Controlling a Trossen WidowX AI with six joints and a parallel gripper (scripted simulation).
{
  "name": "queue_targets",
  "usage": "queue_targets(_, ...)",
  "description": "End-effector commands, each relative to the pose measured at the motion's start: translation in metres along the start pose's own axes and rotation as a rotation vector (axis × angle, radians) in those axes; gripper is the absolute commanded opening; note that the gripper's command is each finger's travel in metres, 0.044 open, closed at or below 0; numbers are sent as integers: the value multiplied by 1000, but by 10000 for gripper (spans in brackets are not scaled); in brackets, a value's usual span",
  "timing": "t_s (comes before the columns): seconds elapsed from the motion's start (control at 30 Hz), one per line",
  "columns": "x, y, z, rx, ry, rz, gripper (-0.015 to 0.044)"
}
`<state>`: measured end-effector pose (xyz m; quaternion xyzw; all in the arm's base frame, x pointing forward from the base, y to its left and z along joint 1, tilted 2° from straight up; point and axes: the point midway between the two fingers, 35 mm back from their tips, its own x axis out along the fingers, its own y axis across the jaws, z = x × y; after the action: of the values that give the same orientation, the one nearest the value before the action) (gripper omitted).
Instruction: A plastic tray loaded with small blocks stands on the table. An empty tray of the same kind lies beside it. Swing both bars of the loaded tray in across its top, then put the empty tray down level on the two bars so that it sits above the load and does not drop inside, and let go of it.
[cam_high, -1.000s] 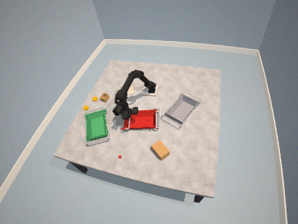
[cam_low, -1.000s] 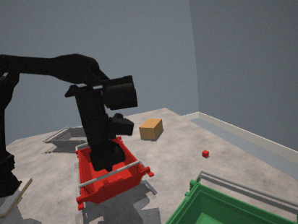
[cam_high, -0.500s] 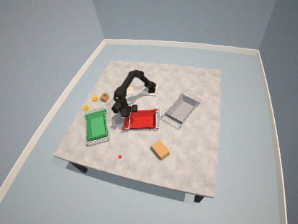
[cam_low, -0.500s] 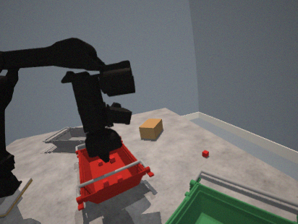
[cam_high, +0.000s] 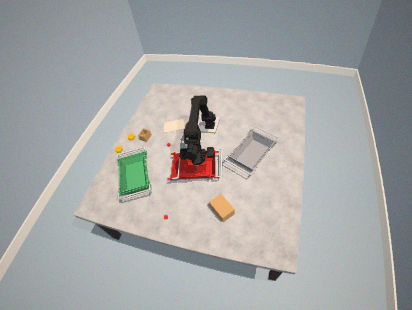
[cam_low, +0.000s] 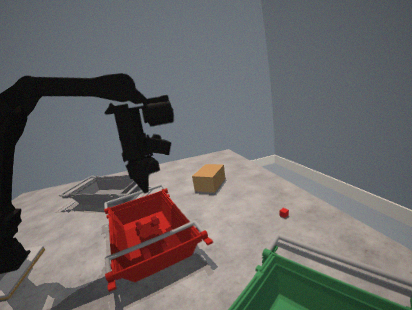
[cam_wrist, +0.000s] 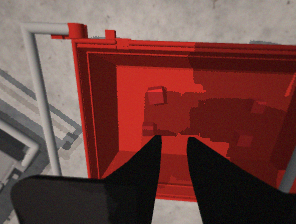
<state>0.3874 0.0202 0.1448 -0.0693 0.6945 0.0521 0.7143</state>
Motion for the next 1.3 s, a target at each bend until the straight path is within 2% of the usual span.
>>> queue_targets(0.0, 7, 68, -8, 0, -9, 5, 85)
queue_targets(0.1, 16, 115, -21, 1, -2, 7, 85)
queue_targets(0.17, 18, 125, -25, 1, 0, 7, 85)
queue_targets(0.43, 24, 125, -24, 1, 0, 7, 85)
queue_targets(0.93, 78, 125, -25, 1, 0, 7, 85)
queue_targets(1.07, 77, 124, -25, 1, 0, 7, 85)
queue_targets(1.27, 54, 112, -25, 1, 0, 6, 85)
